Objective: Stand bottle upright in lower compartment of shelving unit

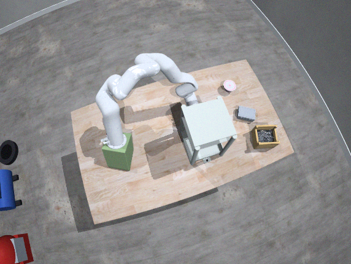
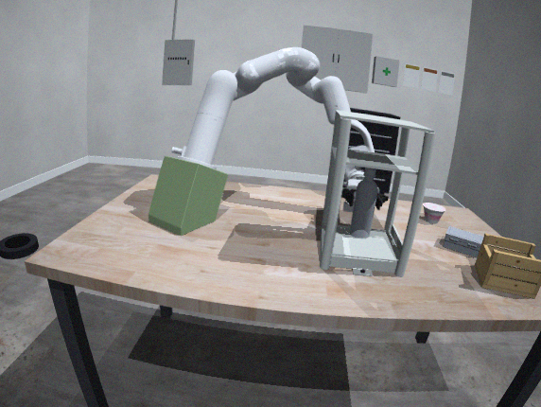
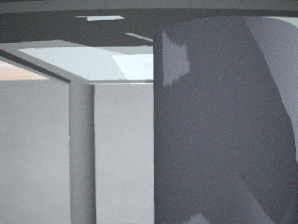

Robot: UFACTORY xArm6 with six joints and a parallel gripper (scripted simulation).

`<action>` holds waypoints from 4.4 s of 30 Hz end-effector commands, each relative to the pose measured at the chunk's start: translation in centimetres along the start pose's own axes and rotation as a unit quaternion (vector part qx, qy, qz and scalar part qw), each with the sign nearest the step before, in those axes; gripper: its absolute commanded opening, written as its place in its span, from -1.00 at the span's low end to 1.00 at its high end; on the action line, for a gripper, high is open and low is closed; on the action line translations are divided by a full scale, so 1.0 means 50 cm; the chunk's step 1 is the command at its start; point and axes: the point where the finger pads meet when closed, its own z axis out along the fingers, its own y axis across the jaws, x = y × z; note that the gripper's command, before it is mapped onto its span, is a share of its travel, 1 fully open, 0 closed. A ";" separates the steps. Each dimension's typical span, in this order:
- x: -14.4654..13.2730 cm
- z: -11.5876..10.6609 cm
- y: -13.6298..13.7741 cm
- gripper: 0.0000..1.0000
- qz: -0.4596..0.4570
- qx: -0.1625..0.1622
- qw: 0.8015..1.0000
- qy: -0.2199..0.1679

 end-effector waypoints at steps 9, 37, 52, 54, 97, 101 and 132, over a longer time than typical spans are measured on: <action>-0.002 -0.024 0.002 0.73 0.002 0.000 1.000 0.000; -0.003 -0.174 0.002 0.73 0.002 0.000 1.000 0.000; -0.003 -0.247 0.002 0.73 0.002 0.000 1.000 0.000; -0.003 -0.256 0.002 0.73 0.002 0.000 1.000 0.000; -0.004 -0.309 0.002 0.73 0.002 0.000 1.000 0.000; -0.008 -0.309 0.002 0.73 0.002 0.000 1.000 0.000; -0.136 -0.309 0.002 0.73 0.002 0.000 1.000 0.000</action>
